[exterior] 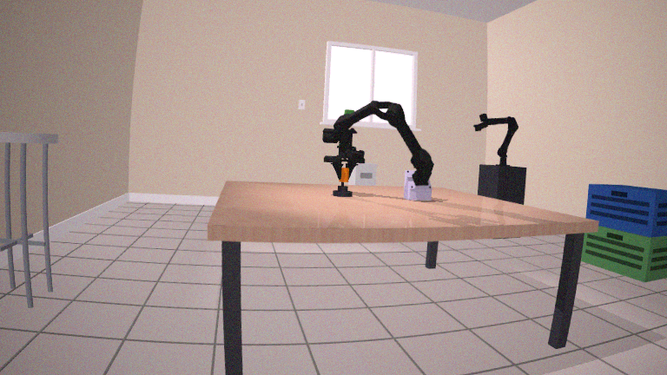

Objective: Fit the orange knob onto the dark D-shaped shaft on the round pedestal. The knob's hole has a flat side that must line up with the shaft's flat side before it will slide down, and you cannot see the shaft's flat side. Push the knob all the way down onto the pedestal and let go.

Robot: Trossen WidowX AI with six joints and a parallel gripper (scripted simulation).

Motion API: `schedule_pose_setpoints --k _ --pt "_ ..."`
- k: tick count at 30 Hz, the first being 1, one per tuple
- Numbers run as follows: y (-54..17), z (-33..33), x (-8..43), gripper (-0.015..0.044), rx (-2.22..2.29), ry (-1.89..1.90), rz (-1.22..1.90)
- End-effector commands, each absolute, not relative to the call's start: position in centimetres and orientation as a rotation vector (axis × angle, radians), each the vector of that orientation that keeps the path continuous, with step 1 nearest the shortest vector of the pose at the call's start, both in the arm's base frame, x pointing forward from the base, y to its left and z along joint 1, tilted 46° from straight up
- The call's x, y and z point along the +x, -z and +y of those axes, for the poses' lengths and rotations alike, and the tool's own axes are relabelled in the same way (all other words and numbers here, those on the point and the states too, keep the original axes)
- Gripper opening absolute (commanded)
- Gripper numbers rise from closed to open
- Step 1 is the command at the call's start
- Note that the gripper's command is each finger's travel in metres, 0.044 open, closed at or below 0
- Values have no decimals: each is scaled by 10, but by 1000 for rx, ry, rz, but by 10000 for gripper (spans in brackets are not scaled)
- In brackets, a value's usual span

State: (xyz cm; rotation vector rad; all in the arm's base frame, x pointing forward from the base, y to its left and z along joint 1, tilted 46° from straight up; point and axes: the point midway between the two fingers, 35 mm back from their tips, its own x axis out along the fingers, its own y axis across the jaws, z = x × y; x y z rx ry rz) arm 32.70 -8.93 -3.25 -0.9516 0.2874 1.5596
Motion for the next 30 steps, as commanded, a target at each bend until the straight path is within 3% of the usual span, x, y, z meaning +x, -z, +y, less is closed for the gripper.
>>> schedule_pose_setpoints --k 1,30 --pt "31 -92 327 0 -1026 -1582 220" --pt "33 -93 334 0 -1091 -1603 155"
